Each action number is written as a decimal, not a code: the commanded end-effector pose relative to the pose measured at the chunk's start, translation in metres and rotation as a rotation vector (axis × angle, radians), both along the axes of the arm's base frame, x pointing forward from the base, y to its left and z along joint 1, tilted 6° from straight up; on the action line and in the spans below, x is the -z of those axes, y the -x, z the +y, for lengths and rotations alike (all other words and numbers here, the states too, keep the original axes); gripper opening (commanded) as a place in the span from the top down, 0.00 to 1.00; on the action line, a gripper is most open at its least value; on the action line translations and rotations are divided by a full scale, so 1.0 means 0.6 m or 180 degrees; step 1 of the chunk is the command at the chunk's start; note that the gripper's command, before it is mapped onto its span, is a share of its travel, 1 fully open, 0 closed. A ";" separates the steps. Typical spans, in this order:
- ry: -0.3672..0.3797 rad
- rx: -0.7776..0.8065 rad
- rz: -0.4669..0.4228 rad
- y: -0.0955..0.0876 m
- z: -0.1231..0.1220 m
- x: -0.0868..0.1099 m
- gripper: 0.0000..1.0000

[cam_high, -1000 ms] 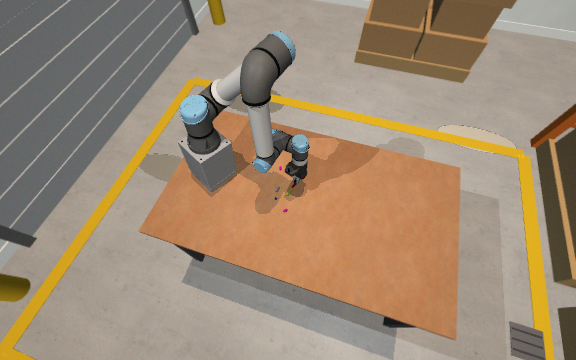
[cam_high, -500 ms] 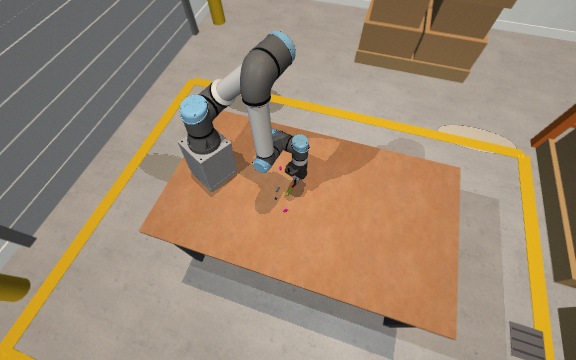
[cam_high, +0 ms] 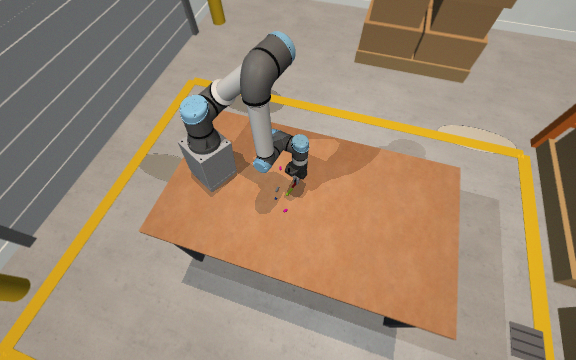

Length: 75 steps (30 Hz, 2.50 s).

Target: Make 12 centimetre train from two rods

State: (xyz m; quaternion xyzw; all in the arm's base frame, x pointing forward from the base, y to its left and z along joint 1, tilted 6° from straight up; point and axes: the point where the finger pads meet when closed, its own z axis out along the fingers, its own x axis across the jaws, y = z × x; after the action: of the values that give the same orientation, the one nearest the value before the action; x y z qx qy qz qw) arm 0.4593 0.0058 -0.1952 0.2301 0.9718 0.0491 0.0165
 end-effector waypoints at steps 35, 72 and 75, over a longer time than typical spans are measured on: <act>0.0001 0.0000 -0.0004 -0.002 0.001 0.006 0.76; 0.0001 0.0000 -0.0004 -0.002 0.002 0.019 0.76; 0.0001 0.0000 -0.0004 -0.002 0.002 0.019 0.76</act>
State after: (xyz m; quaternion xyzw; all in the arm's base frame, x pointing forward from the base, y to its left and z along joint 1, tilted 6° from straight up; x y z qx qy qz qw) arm 0.4603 0.0070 -0.2070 0.2301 0.9718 0.0491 0.0165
